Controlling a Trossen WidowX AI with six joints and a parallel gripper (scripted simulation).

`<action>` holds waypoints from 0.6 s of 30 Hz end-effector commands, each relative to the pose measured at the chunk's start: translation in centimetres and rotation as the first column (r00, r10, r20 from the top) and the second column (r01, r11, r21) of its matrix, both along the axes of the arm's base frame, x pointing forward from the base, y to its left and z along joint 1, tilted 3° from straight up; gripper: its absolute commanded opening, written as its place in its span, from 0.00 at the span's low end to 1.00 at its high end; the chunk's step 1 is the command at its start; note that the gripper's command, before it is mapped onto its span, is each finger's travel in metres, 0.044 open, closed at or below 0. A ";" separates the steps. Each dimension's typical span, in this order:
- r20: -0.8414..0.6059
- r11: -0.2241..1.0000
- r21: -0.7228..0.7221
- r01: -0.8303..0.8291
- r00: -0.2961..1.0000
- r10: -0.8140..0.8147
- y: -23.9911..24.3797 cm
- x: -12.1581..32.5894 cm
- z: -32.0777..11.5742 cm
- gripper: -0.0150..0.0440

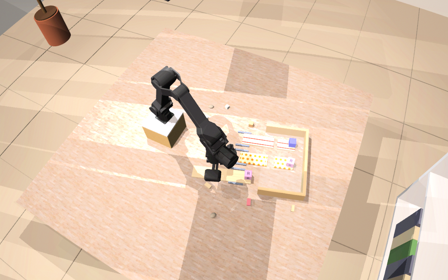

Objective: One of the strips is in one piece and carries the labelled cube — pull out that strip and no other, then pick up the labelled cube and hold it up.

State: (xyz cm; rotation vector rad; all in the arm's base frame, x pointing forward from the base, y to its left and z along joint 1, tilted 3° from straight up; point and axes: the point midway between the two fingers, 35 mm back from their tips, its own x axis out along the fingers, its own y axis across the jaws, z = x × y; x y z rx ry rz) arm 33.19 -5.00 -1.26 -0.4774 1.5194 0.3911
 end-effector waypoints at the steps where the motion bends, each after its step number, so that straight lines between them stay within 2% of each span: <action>1: -0.003 1.000 -0.003 0.002 1.000 -0.002 0.8 1.3 0.1 1.00; 18: 0.002 1.000 0.000 0.002 1.000 -0.002 3.9 6.9 1.0 1.00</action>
